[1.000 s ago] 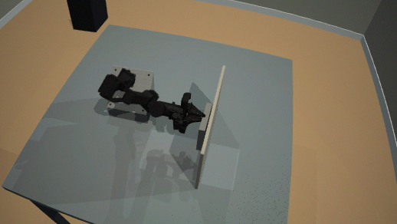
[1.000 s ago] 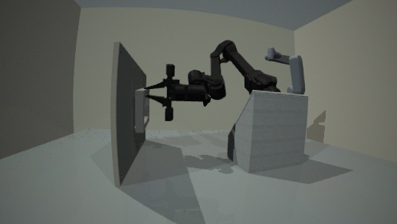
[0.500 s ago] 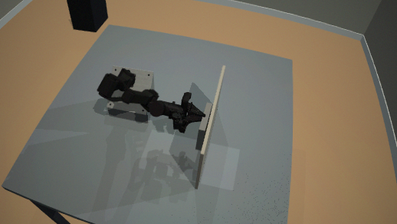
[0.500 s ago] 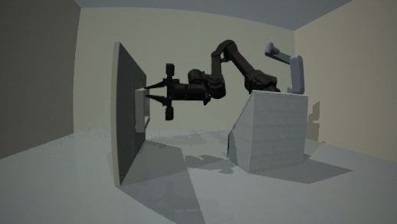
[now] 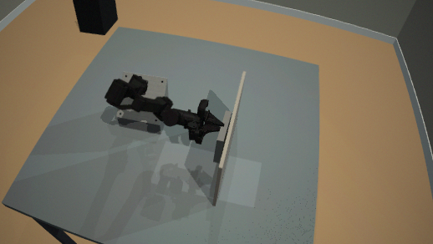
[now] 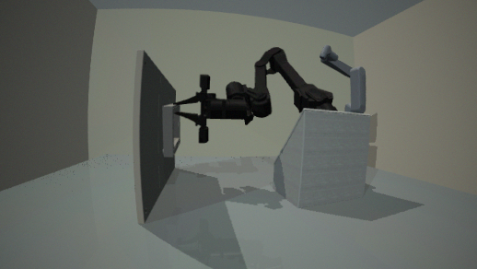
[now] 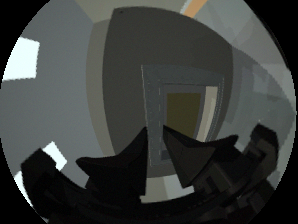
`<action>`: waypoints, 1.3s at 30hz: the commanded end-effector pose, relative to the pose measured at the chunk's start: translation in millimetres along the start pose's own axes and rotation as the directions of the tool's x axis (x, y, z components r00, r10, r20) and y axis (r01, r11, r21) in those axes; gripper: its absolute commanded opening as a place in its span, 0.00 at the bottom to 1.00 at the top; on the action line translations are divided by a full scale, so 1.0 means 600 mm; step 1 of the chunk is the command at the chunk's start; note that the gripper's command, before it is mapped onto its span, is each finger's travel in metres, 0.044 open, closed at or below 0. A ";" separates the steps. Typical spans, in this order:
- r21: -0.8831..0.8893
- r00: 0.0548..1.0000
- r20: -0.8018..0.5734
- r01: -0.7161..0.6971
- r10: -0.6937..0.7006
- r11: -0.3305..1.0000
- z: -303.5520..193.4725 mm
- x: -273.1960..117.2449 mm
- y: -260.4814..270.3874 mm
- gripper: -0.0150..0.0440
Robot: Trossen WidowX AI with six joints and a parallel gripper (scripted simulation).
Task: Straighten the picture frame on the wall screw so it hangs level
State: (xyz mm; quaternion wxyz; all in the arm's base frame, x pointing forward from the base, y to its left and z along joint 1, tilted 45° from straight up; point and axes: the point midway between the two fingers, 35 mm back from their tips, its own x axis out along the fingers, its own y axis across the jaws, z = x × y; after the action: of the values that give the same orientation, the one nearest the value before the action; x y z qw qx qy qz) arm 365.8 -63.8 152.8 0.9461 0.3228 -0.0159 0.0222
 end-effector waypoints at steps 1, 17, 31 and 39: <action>-0.004 1.000 -0.002 -0.010 0.010 1.000 -0.001 0.001 0.004 0.25; -0.004 1.000 -0.002 -0.010 0.010 1.000 0.000 0.001 0.002 0.25; -0.004 1.000 -0.002 -0.010 0.010 1.000 0.003 0.001 0.003 0.25; -0.004 1.000 -0.002 -0.010 0.010 1.000 0.008 0.001 0.004 0.25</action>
State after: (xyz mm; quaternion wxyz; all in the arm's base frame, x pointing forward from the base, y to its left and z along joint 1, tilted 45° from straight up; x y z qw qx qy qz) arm 366.1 -65.9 154.3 0.9460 0.3233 -0.0149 0.0197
